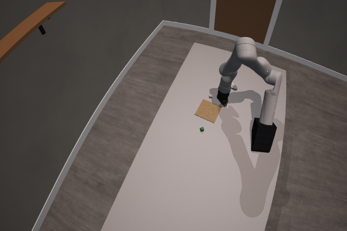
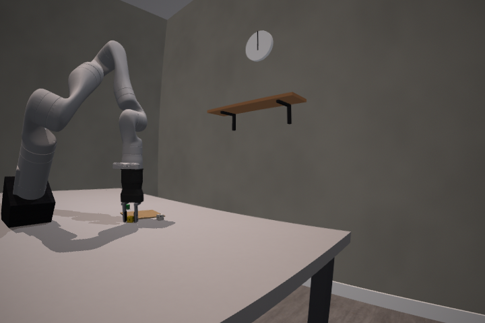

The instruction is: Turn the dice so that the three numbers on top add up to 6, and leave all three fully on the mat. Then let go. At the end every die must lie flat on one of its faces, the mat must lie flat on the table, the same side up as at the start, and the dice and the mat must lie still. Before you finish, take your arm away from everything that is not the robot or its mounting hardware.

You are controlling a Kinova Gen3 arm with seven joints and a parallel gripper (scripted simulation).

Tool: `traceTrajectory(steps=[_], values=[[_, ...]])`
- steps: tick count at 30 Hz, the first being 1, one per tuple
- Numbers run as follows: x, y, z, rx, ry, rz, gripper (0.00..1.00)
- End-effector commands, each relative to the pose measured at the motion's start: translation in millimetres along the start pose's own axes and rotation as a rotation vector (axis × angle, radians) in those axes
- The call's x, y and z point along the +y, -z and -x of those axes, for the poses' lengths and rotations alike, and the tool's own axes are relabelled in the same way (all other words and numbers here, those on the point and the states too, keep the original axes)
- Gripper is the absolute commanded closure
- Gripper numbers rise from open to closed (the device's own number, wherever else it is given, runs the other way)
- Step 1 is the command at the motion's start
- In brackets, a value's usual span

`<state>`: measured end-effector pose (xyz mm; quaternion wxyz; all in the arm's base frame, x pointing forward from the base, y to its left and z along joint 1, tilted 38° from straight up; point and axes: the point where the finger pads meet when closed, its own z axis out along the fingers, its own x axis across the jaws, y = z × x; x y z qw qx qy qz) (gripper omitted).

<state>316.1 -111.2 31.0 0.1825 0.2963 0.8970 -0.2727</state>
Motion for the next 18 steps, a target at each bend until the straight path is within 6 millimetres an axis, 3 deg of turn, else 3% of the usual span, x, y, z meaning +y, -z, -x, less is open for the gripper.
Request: traceTrajectory(steps=[1,3,4,18], values=[[0.3,0.3,0.1,0.000,0.000,0.001,0.30],[0.3,0.3,0.1,0.000,0.000,0.001,0.30],[0.3,0.3,0.1,0.000,0.000,0.001,0.60],[0.3,0.3,0.1,0.000,0.000,0.001,0.60]])
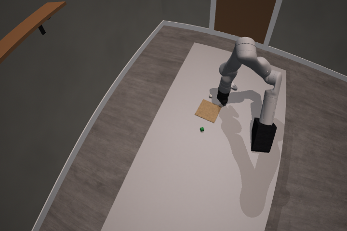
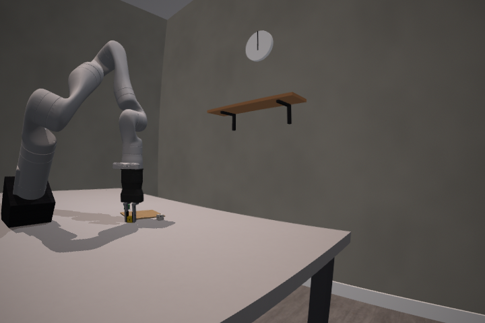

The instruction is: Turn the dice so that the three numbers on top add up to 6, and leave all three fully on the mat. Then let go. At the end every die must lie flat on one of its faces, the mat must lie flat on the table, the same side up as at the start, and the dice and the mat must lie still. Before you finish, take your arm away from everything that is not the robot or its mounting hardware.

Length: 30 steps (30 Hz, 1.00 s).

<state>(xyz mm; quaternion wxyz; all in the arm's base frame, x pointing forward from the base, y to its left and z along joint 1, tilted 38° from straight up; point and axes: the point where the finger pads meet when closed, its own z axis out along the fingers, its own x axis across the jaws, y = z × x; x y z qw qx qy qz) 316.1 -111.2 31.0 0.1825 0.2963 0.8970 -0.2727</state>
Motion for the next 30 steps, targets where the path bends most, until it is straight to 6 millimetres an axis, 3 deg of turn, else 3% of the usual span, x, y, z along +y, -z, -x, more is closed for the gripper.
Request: traceTrajectory(steps=[1,30], values=[[0.3,0.3,0.1,0.000,0.000,0.001,0.60],[0.3,6.5,0.1,0.000,0.000,0.001,0.60]])
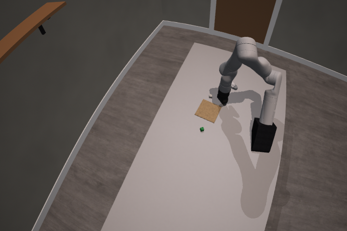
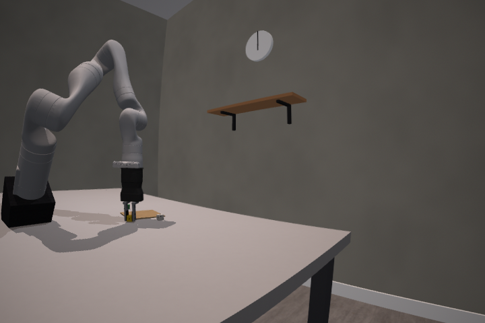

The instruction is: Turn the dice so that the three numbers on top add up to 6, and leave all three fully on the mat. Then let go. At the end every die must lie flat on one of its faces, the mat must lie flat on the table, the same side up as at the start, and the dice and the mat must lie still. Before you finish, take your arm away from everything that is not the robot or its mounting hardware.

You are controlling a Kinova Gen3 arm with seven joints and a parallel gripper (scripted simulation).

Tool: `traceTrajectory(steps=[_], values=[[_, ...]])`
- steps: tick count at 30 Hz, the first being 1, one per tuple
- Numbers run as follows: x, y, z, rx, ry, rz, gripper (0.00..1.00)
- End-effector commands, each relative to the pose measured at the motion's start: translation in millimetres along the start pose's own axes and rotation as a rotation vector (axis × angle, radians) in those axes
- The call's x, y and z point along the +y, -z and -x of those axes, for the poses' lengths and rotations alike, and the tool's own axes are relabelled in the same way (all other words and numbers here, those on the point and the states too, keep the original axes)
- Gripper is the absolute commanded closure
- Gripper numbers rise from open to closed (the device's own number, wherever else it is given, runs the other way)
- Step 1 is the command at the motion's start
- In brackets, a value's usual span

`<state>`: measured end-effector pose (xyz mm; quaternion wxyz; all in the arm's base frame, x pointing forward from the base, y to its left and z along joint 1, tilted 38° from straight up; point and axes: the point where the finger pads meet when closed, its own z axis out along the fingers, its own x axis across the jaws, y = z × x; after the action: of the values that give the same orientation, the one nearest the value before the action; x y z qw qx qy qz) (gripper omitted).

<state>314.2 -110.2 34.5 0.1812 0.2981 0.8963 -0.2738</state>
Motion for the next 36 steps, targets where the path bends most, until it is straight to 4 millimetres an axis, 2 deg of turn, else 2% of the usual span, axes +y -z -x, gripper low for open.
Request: traceTrajectory(steps=[1,7,19,21,29,36], values=[[2.1,4.5,0.3,-0.003,0.003,0.005,0.60],[2.1,13.0,0.3,-0.003,0.003,0.005,0.60],[1.9,54.9,0.2,-0.003,0.003,0.005,0.60],[1.9,54.9,0.2,-0.003,0.003,0.005,0.60],[1.7,82.5,0.1,-0.003,0.003,0.005,0.60],[1.7,94.8,0.1,-0.003,0.003,0.005,0.60]])
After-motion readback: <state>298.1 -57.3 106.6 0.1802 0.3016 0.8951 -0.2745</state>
